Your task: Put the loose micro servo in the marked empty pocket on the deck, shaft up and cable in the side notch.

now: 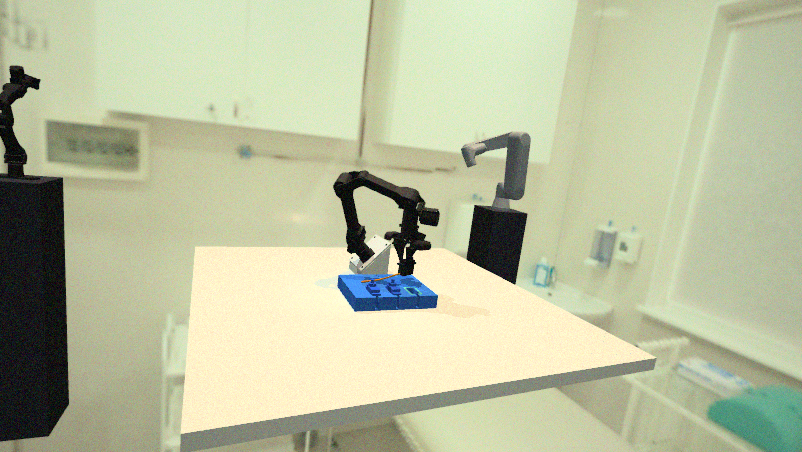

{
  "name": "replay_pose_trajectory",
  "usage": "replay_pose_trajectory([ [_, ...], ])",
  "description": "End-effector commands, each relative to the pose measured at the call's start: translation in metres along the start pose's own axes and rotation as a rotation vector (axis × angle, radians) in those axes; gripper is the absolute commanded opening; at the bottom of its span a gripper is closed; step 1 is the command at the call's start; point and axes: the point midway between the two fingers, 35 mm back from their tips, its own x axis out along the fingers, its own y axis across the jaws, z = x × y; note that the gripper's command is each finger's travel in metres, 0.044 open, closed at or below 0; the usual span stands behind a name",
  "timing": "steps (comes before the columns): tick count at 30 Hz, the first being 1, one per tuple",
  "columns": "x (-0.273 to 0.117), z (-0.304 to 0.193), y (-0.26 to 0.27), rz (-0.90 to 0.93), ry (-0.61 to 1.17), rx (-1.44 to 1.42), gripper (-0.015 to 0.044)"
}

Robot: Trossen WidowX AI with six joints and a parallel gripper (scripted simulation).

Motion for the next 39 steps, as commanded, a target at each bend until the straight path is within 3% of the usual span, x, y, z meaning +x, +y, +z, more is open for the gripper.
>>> replay_pose_trajectory([
  [1,-0.0022,0.0016,-0.0019,-0.009,-0.006,-0.134,0.0000],
  [29,-0.0022,0.0017,-0.0019,-0.011,-0.002,-1.095,0.0000],
  [39,-0.0023,-0.0013,-0.0080,-0.011,-0.001,-1.118,0.0000],
])
